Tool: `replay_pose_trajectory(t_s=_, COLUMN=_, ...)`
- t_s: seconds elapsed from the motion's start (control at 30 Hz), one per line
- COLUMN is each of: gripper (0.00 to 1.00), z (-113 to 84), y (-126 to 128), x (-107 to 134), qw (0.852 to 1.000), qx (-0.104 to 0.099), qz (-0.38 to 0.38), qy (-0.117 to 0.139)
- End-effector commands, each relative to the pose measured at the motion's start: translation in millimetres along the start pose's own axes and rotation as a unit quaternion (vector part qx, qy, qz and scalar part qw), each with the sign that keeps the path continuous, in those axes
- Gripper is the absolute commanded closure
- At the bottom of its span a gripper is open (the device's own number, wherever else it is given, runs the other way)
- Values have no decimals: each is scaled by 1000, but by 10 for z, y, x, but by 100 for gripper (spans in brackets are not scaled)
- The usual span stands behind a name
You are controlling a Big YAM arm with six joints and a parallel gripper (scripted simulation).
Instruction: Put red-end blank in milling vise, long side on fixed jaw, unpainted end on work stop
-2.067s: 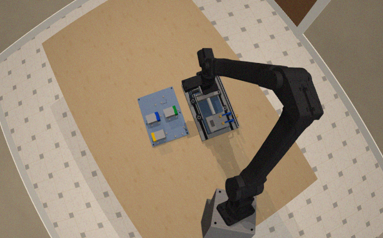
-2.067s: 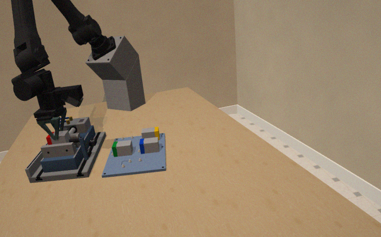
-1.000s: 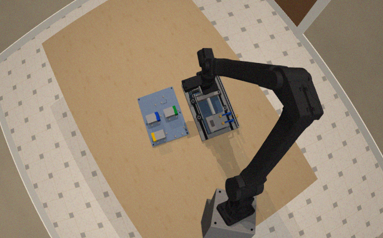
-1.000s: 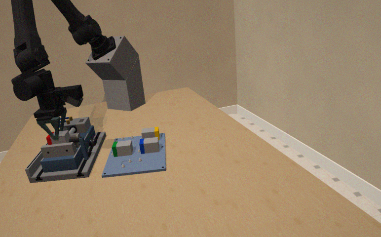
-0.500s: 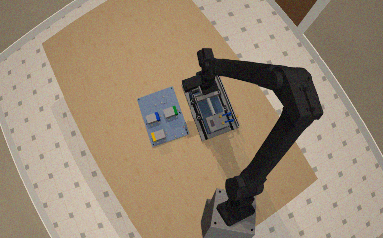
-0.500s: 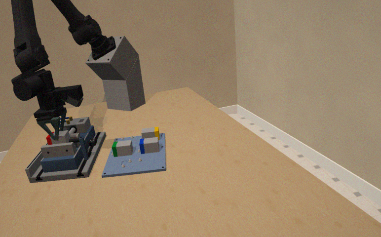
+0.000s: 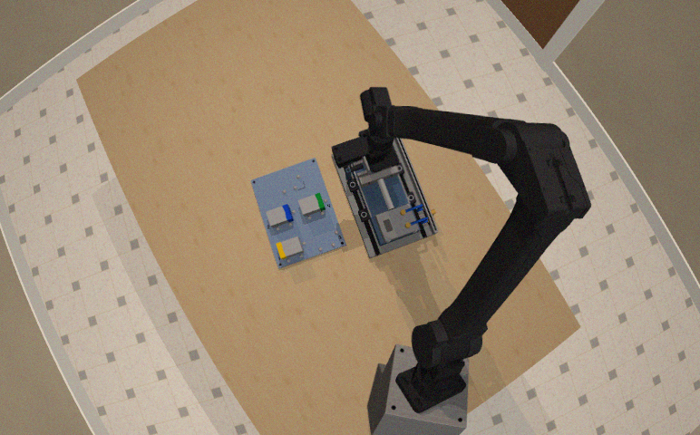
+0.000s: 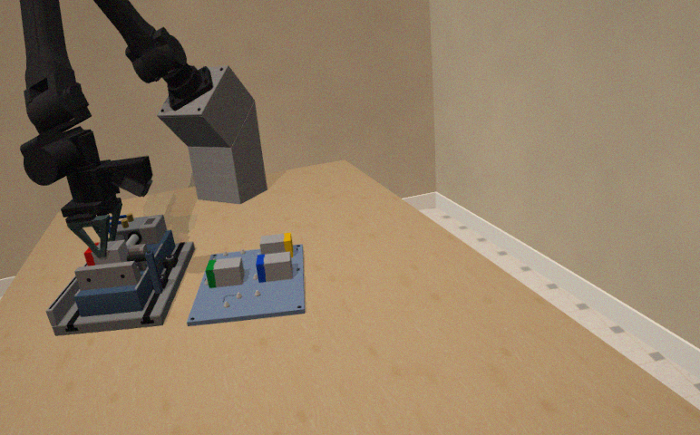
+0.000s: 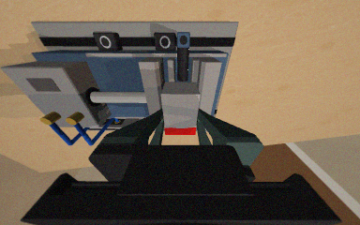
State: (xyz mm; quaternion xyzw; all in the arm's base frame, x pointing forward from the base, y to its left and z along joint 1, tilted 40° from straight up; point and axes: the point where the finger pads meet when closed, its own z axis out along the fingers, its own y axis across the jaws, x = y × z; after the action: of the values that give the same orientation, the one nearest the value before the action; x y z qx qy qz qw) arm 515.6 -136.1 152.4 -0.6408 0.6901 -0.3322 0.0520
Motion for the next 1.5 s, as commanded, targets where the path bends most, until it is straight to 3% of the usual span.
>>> replay_pose_trajectory(t_s=0.0, gripper=100, z=-65, y=-215, x=-32, qw=1000, qx=17, qz=1, qy=-1)
replay_pose_trajectory(t_s=1.47, gripper=100, z=-83, y=-229, x=-74, qw=1000, qx=14, qz=0, qy=-2)
